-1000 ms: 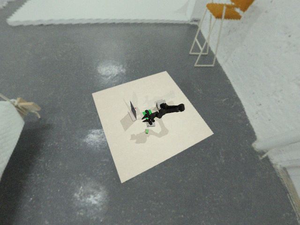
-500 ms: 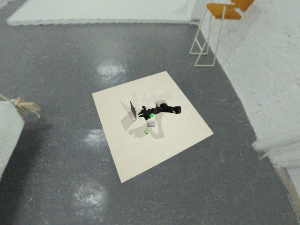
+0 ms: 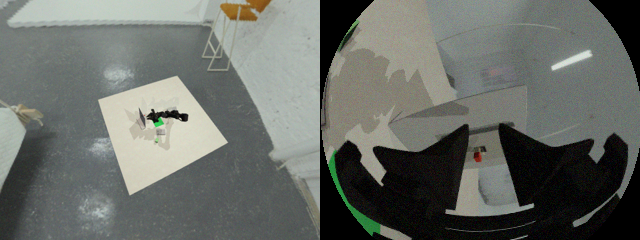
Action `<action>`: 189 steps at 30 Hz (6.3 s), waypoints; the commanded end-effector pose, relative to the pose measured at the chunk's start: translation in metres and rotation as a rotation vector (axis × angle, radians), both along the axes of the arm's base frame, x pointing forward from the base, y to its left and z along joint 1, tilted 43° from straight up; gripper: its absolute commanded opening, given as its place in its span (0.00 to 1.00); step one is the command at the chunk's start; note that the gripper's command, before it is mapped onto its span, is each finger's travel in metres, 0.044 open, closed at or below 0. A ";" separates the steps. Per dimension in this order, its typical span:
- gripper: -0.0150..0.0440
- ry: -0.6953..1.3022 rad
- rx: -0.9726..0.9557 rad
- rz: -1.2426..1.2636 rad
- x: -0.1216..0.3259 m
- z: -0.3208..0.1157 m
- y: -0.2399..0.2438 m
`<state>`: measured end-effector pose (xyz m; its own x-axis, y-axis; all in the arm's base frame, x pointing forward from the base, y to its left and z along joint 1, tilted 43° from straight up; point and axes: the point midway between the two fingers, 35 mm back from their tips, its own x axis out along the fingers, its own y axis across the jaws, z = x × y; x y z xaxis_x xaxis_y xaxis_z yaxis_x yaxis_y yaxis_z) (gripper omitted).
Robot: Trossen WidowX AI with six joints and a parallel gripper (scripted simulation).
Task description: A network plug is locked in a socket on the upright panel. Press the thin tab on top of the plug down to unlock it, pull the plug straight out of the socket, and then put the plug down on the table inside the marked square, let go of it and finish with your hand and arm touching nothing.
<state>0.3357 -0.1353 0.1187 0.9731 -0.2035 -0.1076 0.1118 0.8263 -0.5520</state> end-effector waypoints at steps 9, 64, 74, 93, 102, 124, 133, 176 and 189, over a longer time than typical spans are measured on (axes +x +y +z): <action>0.52 0.085 -0.137 -0.020 -0.037 -0.046 -0.018; 0.44 0.087 -0.225 -0.069 0.012 -0.054 -0.026; 0.33 0.087 -0.225 -0.069 0.012 -0.054 -0.026; 0.25 0.087 -0.225 -0.069 0.006 -0.054 -0.025; 0.25 0.088 -0.225 -0.069 0.001 -0.054 -0.025; 0.25 0.096 -0.223 -0.067 -0.013 -0.055 -0.023; 0.25 0.102 -0.221 -0.066 -0.020 -0.056 -0.023; 0.25 0.133 -0.213 -0.058 -0.049 -0.059 -0.023; 0.25 0.134 -0.209 -0.065 -0.053 -0.058 -0.026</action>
<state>0.2825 -0.1605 0.0599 0.9368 -0.2968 -0.1852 0.0742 0.6861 -0.7237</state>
